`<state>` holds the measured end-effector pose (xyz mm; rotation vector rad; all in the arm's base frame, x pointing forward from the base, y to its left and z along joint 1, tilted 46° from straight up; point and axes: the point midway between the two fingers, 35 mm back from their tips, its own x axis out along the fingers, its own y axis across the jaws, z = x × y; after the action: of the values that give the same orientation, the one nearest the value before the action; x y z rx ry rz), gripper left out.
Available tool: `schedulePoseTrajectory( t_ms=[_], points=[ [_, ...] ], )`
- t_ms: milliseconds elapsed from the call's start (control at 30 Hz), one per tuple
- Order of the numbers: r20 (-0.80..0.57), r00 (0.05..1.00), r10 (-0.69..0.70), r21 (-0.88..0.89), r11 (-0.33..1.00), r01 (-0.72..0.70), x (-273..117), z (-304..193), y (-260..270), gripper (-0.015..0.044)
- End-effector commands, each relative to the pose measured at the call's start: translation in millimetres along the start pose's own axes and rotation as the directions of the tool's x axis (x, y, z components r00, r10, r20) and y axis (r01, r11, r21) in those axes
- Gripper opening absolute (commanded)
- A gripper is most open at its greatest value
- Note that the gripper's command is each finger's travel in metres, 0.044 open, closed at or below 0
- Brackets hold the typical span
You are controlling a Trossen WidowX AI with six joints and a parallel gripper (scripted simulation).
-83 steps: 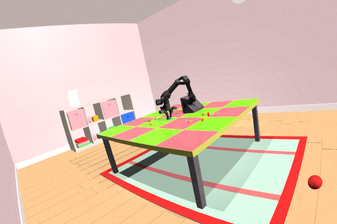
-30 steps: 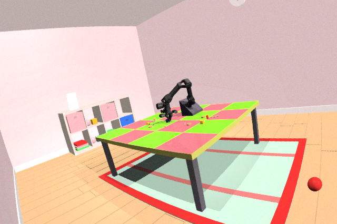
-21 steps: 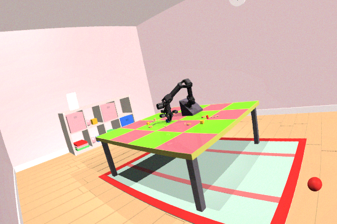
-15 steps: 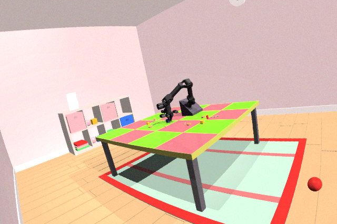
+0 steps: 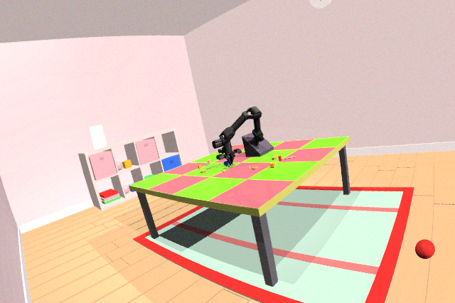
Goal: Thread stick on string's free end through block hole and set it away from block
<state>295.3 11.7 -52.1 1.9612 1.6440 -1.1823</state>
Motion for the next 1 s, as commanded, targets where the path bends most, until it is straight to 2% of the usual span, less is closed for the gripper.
schedulePoseTrajectory(
  t_ms=[0, 967],
  points=[
    [-0.006, 1.0, 0.001, 0.0, 1.0, -0.001, -1.1, -5.9, 0.4, 0.0],
    [-0.005, 1.0, -0.01, -0.001, 1.0, 0.01, -3.7, -35.5, 2.1, 0.0]
  ],
)
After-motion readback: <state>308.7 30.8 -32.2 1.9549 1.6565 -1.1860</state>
